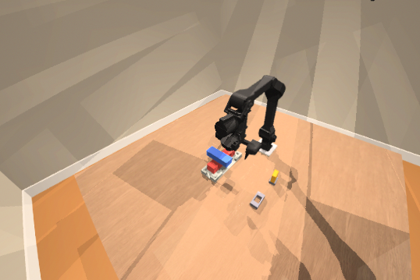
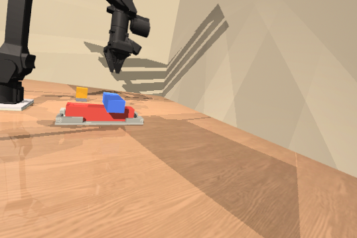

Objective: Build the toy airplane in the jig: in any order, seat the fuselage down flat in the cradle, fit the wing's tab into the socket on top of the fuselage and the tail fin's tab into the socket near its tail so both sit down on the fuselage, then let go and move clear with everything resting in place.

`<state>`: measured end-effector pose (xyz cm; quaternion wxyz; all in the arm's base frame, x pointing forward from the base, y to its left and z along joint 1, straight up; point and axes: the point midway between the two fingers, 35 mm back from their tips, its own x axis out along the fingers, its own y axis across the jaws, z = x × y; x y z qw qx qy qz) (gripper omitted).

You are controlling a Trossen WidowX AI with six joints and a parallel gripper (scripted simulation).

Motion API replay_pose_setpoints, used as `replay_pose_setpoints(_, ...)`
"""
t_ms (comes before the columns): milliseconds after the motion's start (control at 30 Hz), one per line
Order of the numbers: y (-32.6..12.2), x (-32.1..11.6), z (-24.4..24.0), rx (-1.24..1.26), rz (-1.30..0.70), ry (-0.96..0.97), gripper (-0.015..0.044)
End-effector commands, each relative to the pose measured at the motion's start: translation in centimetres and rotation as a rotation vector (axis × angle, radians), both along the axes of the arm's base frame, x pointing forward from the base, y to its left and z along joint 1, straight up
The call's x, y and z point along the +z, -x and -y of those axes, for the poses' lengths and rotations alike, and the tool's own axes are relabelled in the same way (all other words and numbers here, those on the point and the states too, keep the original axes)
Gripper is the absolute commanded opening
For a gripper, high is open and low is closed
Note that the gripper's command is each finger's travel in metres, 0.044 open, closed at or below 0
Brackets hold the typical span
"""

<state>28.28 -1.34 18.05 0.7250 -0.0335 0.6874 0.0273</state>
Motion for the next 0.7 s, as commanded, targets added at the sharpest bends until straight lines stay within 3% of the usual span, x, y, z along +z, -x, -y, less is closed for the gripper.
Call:
replay_pose_setpoints(0,1.8,-0.2,-5.3,0.007,-0.010,-0.006,0.0440)
replay_pose_setpoints(333,9.3,-0.6,-15.0,0.030,-0.033,-0.021,0.0440)
replay_pose_setpoints(567,9.9,-0.8,-15.5,0.032,-0.035,-0.021,0.0440)
replay_pose_setpoints(667,9.7,-3.5,-15.6,0.032,-0.035,-0.021,0.0440)
